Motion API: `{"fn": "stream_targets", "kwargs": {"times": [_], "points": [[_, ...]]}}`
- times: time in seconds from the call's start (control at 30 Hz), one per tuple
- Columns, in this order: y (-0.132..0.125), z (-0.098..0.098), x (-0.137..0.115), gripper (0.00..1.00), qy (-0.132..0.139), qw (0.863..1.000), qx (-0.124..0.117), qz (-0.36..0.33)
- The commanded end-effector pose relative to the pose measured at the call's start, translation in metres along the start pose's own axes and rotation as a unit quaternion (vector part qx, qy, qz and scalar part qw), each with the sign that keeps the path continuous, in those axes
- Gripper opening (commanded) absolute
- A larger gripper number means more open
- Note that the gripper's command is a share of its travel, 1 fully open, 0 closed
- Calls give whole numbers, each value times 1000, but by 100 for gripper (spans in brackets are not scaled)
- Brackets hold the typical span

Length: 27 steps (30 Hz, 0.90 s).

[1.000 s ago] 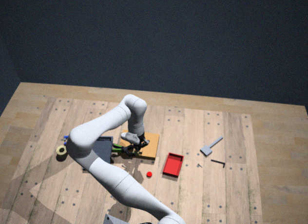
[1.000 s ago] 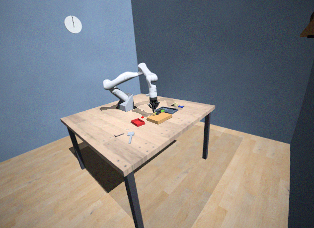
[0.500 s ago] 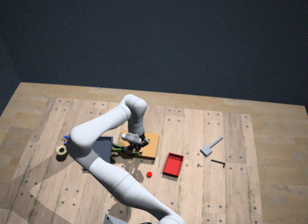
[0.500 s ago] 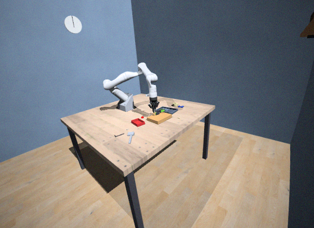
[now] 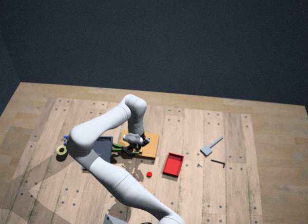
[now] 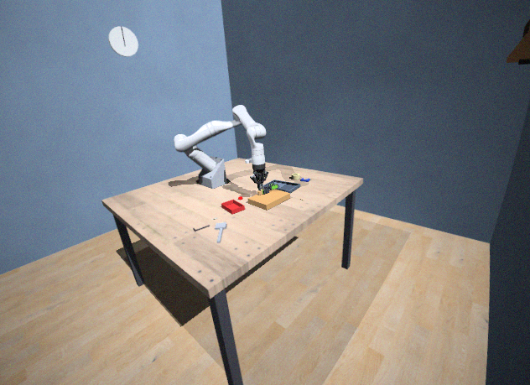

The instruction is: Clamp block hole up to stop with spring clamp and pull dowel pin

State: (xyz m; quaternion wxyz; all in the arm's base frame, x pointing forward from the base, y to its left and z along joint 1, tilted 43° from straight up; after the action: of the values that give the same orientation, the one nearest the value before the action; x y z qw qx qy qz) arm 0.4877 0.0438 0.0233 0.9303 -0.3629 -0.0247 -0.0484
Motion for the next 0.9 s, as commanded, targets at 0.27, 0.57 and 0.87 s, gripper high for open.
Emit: {"fn": "stream_targets", "kwargs": {"times": [0.27, 0.57, 0.87], "points": [[0, 2, 1, 10, -2, 999, 1, 39], [0, 2, 1, 10, -2, 998, 1, 67], [0, 2, 1, 10, -2, 995, 1, 102]]}}
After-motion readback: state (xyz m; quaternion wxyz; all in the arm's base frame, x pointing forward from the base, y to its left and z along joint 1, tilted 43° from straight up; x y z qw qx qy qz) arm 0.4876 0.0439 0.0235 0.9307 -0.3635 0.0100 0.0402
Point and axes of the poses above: the point where the finger pads meet when closed, its own z axis back along the fingers, its own y axis across the jaws, x = y × z, the point moved 9 cm from there along z, back along the fingers, and after that the axes turned 5 degrees about -z, right-handed, at the moved point
